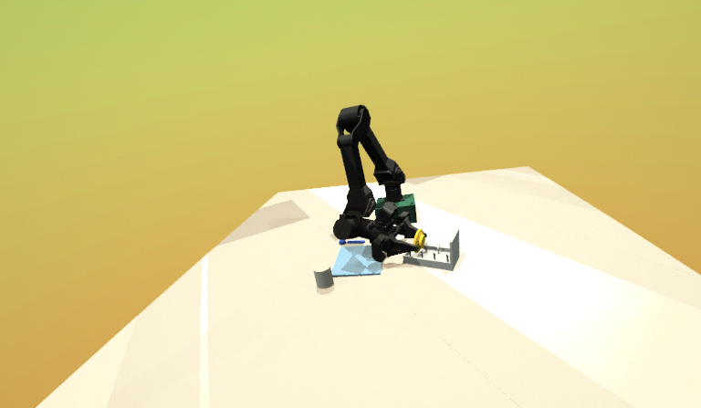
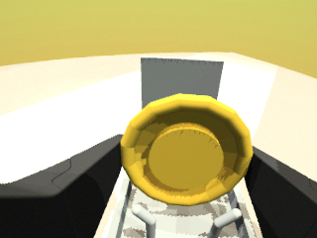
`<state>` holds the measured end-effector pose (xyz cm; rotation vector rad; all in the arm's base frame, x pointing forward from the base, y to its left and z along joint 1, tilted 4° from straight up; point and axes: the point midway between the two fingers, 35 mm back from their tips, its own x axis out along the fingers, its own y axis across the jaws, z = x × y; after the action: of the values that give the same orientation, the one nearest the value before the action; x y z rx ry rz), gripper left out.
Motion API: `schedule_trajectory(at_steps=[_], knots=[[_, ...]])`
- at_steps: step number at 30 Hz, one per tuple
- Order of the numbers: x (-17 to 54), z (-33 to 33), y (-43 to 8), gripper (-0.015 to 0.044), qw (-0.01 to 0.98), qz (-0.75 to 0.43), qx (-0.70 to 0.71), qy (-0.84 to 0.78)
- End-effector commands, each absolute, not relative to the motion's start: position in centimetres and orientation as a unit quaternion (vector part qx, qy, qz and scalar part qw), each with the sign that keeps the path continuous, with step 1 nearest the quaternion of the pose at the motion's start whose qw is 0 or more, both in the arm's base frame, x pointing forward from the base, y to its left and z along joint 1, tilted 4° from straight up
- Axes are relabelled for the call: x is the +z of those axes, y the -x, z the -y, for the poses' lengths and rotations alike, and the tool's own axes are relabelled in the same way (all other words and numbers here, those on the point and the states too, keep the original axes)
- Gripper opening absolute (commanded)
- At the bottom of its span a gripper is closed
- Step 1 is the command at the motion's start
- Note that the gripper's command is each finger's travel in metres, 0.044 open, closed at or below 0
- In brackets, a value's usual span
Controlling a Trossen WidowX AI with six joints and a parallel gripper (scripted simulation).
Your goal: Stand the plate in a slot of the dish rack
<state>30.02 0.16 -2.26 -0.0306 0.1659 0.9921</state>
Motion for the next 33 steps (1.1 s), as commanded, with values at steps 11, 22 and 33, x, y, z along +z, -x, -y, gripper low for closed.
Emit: schedule_trajectory(at_steps=[11,22,33], knots=[[-2.3,-0.2,-30.0,0.04,0.876,-0.08,0.475,0.015],[5.2,0.0,-31.2,0.04,0.872,-0.072,0.484,0.021],[9.4,0.0,-31.7,0.04,0.871,-0.092,0.483,0.017]])
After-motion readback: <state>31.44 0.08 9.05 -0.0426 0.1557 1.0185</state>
